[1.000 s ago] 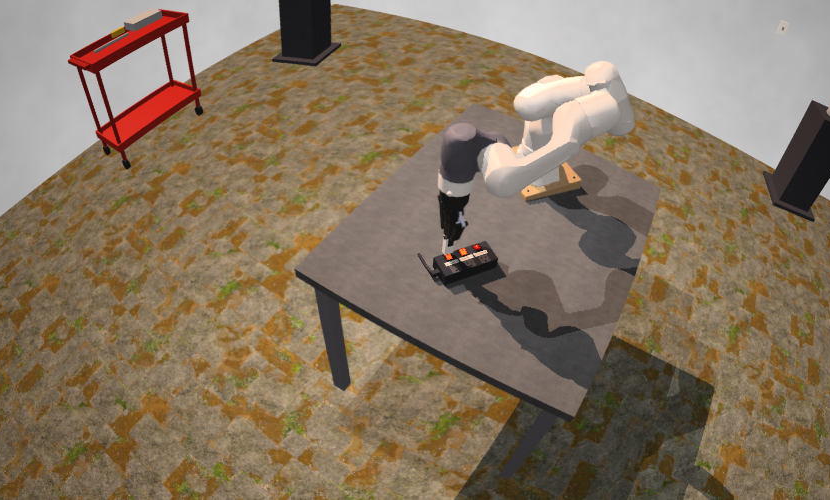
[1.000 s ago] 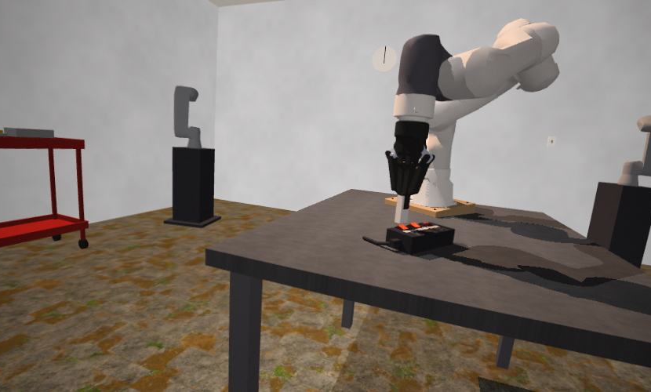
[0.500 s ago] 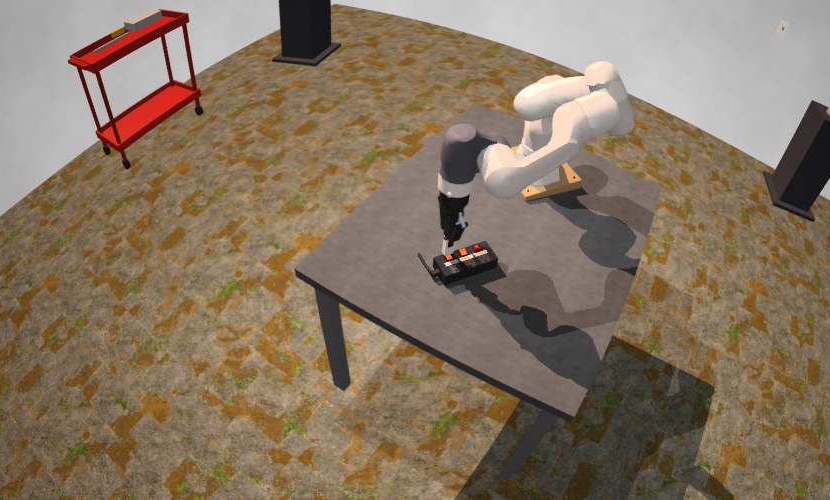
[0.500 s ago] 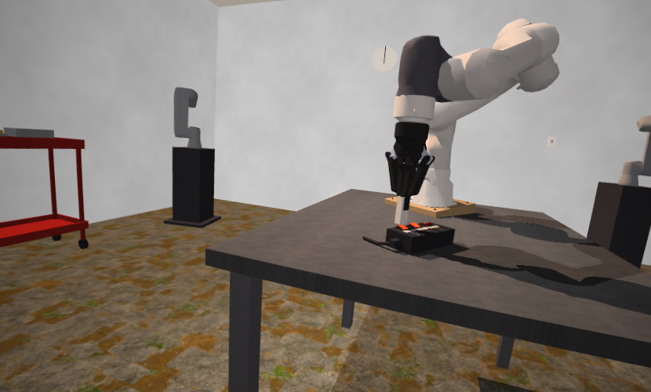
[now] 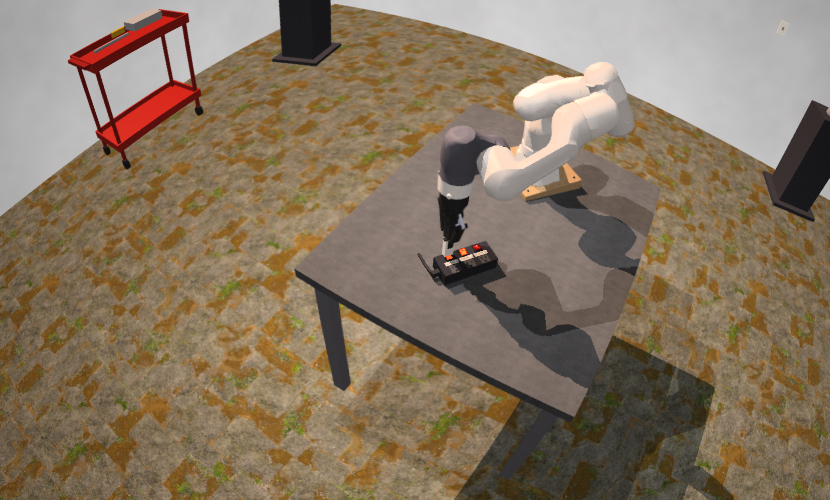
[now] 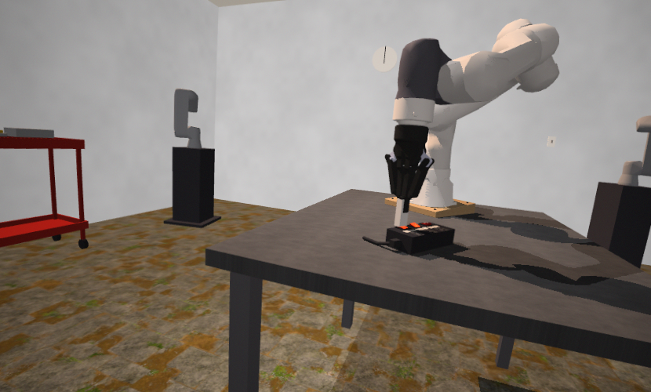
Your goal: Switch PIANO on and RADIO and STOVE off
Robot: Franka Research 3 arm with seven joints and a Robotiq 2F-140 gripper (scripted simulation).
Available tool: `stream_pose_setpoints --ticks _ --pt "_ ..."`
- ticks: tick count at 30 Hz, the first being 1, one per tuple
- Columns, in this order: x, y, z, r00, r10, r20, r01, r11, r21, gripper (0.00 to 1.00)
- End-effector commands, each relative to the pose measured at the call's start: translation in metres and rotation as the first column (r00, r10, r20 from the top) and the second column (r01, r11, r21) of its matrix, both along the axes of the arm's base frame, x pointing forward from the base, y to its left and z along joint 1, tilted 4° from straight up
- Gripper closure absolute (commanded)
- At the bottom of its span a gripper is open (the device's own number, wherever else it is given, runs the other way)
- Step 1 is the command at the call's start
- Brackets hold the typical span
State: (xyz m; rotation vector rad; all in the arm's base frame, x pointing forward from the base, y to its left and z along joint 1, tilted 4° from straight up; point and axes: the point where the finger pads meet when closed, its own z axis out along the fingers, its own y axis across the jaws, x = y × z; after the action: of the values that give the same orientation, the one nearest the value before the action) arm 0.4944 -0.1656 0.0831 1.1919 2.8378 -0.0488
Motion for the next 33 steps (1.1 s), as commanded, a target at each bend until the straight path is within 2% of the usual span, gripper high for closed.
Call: stream_pose_setpoints --ticks 1,25,33 --pt "0.000 -0.001 -0.003 1.000 0.001 0.003 -0.001 1.000 -0.001 1.00" --pt "0.000 -0.001 -0.002 1.000 0.001 0.003 -0.001 1.000 -0.001 1.00" --pt "-0.001 0.000 0.016 1.000 0.001 0.003 -0.001 1.000 -0.001 1.00"
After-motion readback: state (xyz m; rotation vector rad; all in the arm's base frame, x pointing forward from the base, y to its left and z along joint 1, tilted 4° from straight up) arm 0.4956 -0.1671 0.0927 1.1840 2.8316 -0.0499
